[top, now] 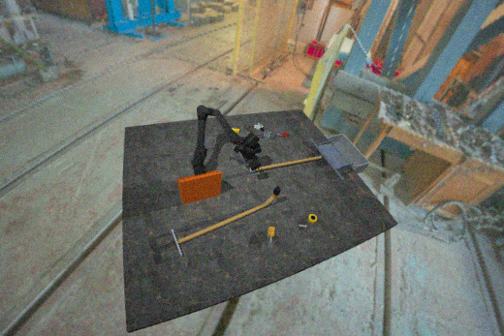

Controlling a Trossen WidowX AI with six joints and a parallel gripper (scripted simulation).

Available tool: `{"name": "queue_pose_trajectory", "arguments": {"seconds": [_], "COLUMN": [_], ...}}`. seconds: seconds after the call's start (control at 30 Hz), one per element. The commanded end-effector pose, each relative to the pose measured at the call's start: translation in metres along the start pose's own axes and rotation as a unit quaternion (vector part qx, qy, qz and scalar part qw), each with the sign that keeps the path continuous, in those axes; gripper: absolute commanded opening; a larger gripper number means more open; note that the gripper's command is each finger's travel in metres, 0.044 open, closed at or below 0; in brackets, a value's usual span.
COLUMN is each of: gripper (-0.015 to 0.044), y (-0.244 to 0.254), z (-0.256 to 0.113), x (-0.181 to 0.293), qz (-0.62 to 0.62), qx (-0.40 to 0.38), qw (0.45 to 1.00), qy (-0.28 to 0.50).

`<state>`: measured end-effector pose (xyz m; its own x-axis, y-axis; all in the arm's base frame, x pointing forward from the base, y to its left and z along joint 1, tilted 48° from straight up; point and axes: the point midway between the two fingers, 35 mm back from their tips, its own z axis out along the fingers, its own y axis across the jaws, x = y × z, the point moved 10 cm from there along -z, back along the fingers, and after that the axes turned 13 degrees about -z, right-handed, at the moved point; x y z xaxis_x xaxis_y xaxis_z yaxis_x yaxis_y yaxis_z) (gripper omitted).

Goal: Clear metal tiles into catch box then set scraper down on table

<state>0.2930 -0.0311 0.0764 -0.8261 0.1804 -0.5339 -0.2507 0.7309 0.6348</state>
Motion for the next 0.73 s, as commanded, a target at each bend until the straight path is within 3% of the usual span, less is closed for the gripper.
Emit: {"name": "queue_pose_trajectory", "arguments": {"seconds": [0.0, 0.7], "gripper": [0.044, 0.044], "y": [-0.003, -0.015], "z": [-0.008, -0.056], "x": [-0.007, -0.028], "qz": [-0.005, -0.006], "qx": [0.003, 0.012], "qw": [1.0, 1.0], "qy": [-0.001, 0.01]}}
